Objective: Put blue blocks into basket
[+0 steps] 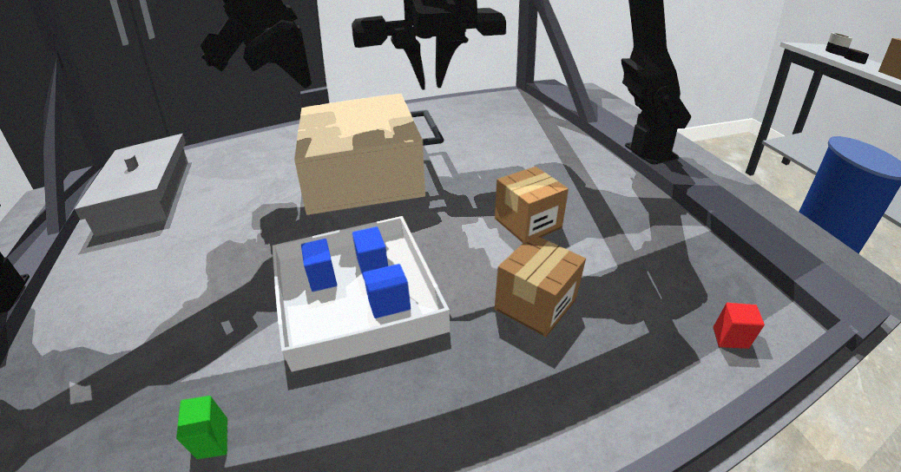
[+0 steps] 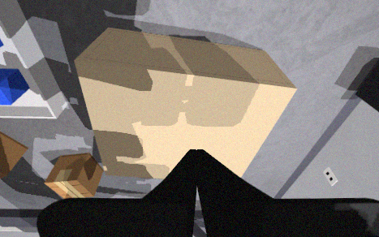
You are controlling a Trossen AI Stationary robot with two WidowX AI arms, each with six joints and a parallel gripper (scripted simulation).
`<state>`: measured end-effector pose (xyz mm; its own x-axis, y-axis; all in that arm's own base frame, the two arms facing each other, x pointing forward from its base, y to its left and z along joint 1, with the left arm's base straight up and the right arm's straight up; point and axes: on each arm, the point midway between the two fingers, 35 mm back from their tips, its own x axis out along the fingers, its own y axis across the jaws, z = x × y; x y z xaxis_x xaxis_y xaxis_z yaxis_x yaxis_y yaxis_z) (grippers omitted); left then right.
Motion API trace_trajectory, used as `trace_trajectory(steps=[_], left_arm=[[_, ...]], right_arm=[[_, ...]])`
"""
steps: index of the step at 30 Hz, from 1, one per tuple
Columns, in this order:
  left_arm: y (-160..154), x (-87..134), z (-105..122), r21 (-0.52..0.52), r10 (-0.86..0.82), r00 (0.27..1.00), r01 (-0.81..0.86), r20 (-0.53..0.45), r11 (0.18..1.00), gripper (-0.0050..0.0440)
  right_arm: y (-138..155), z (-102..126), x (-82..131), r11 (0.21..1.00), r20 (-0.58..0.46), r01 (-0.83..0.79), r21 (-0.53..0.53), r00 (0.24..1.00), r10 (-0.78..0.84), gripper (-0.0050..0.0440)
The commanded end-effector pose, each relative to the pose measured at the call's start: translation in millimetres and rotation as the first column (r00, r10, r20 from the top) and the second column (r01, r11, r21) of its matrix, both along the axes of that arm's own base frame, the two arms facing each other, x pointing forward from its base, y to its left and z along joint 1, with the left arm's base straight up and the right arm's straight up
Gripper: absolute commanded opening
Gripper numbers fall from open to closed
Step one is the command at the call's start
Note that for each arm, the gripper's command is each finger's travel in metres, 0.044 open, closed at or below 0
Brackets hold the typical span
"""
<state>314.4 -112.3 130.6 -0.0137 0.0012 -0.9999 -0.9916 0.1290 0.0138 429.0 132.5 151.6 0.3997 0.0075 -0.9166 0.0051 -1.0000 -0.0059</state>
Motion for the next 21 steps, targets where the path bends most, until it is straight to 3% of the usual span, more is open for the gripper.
trace_trajectory(steps=[1, 11, 21], left_arm=[[-0.3, 4.0, 9.0, -0.007, 0.004, 1.0, -0.004, 0.03, 1.0, 0.0087], [3.5, 3.9, 11.5, -0.018, -0.032, 0.997, 0.033, 0.068, 0.999, 0.0087], [9.1, 13.0, 19.8, -0.033, -0.13, 0.974, 0.138, 0.187, 0.99, 0.0087]], right_arm=[[-1.4, 25.2, 3.3, 1.0, 0.054, 0.001, 0.015, 0.999, -0.001, -0.005], [-6.2, 26.8, -0.8, 0.996, 0.068, 0.071, 0.06, 0.995, -0.075, -0.005], [-16.5, 40.7, -1.6, 0.946, 0.116, 0.253, 0.205, 0.953, -0.28, -0.005]])
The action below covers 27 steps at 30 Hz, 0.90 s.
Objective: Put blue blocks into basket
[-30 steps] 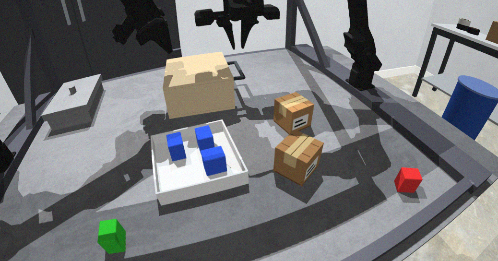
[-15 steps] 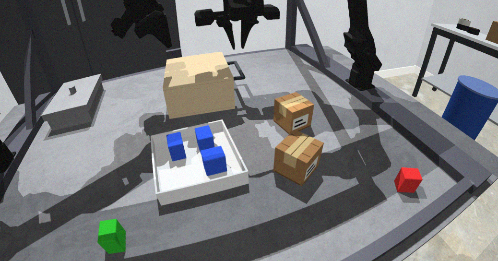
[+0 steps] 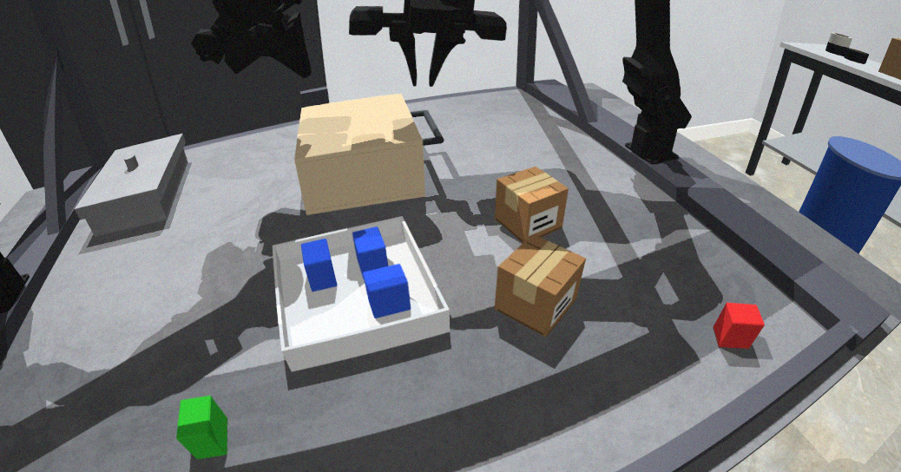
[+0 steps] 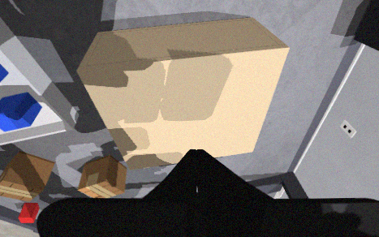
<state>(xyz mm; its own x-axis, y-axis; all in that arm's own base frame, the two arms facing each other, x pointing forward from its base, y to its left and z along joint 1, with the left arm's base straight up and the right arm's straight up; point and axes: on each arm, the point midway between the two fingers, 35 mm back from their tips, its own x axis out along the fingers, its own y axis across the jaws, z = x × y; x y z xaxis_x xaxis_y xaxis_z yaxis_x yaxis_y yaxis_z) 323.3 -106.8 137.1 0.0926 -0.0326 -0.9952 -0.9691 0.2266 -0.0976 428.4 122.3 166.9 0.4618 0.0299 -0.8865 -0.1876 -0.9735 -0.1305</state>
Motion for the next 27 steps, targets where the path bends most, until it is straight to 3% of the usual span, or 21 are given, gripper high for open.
trace_trajectory(steps=[1, 6, 15, 27], left_arm=[[3.6, 4.1, 13.3, -0.017, -0.034, 0.996, 0.035, 0.077, 0.999, 0.0087], [6.6, 10.3, 19.1, -0.018, -0.111, 0.98, 0.116, 0.164, 0.993, 0.0087], [18.2, 23.4, 35.6, 0.032, -0.25, 0.905, 0.255, 0.344, 0.966, 0.0087], [25.1, 29.5, 48.4, 0.099, -0.337, 0.829, 0.329, 0.446, 0.939, 0.0087]], right_arm=[[-6.4, 25.5, -0.9, 0.995, 0.079, 0.074, 0.067, 0.994, -0.079, -0.005], [-13.5, 35.9, -2.9, 0.96, 0.114, 0.208, 0.186, 0.966, -0.231, -0.005], [-29.8, 58.7, -6.0, 0.801, 0.128, 0.412, 0.435, 0.852, -0.508, -0.005], [-39.1, 72.8, -11.3, 0.643, 0.08, 0.486, 0.591, 0.759, -0.647, -0.005]])
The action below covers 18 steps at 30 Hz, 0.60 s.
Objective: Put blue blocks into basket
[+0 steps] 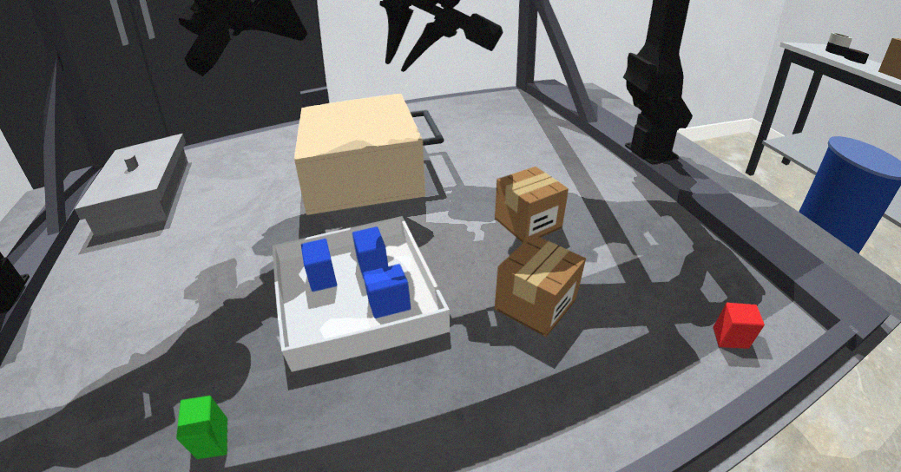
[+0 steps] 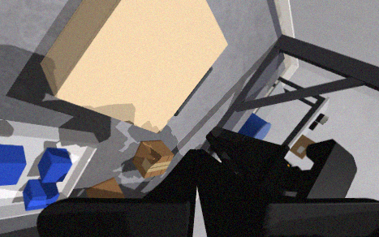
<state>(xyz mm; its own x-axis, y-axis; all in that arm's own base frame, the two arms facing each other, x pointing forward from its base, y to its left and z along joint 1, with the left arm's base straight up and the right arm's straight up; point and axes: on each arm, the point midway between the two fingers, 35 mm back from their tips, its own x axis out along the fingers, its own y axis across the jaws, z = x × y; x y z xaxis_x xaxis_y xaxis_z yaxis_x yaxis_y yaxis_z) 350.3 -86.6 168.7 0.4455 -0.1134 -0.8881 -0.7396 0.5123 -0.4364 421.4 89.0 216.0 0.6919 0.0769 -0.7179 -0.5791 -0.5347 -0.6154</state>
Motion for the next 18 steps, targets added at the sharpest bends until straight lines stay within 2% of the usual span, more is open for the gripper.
trace_trajectory(steps=[1, 6, 9, 11, 14, 18], left_arm=[[6.2, 3.1, 18.1, 0.008, -0.037, 0.994, 0.037, 0.099, 0.999, 0.0087], [11.9, 6.1, 26.9, 0.047, -0.096, 0.978, 0.089, 0.184, 0.995, 0.0087], [10.1, 8.8, 27.3, 0.045, -0.095, 0.979, 0.088, 0.181, 0.995, 0.0087], [12.9, 7.7, 30.2, 0.063, -0.117, 0.97, 0.106, 0.212, 0.992, 0.0087], [17.5, 8.2, 36.7, 0.104, -0.161, 0.949, 0.138, 0.27, 0.985, 0.0087], [25.6, 10.4, 49.9, 0.173, -0.226, 0.904, 0.174, 0.362, 0.97, 0.0087]], right_arm=[[-7.6, 24.7, -4.8, 0.993, 0.078, 0.075, 0.095, 0.993, -0.083, -0.005], [-15.5, 33.1, -9.0, 0.961, 0.104, 0.167, 0.221, 0.976, -0.193, -0.005], [-14.8, 34.0, -7.1, 0.961, 0.108, 0.167, 0.219, 0.975, -0.194, -0.005], [-18.7, 36.7, -10.8, 0.942, 0.112, 0.199, 0.269, 0.965, -0.236, -0.005], [-22.6, 41.7, -15.6, 0.898, 0.114, 0.247, 0.365, 0.945, -0.307, -0.005], [-31.9, 53.1, -21.2, 0.801, 0.114, 0.31, 0.512, 0.9, -0.421, -0.005]])
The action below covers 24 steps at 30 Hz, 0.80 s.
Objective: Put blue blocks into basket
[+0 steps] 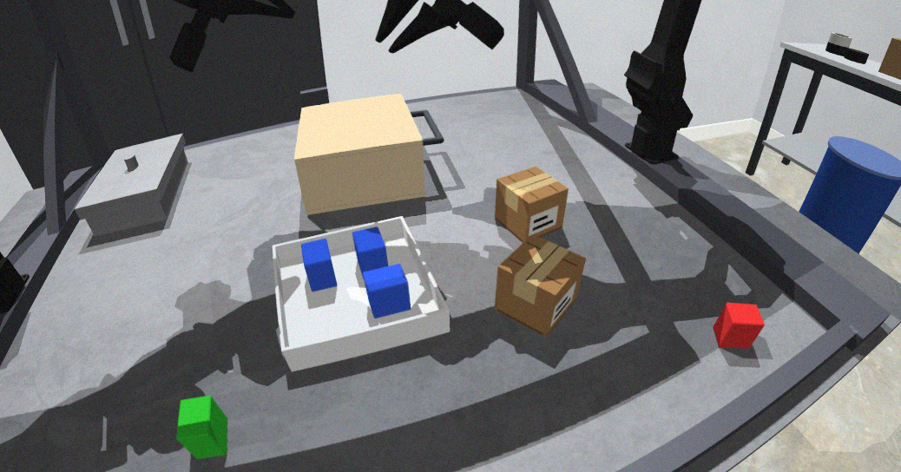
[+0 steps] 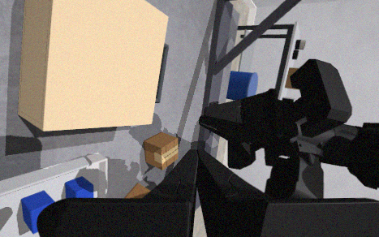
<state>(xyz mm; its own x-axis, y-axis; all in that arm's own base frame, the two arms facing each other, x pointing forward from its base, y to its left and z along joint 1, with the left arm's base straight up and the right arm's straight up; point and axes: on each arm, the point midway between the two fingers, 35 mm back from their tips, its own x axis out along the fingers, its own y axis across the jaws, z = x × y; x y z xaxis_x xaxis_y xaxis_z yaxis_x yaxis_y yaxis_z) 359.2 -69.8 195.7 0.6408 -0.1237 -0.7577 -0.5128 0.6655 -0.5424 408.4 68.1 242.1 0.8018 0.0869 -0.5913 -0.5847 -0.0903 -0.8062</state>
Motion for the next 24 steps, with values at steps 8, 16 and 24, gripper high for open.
trace_trajectory(steps=[8, 16, 24], left_arm=[[16.1, 3.6, 37.4, 0.112, -0.107, 0.965, 0.082, 0.238, 0.99, 0.0087], [29.9, -2.5, 60.7, 0.265, -0.21, 0.894, 0.108, 0.395, 0.958, 0.0087], [40.6, -8.2, 78.4, 0.388, -0.284, 0.826, 0.087, 0.486, 0.918, 0.0087]], right_arm=[[-17.3, 38.7, -14.2, 0.935, 0.131, 0.166, 0.313, 0.968, -0.216, -0.005], [-34.2, 53.3, -32.7, 0.771, 0.138, 0.237, 0.591, 0.912, -0.386, -0.005], [-42.6, 64.0, -46.1, 0.601, 0.115, 0.231, 0.765, 0.87, -0.48, -0.005]])
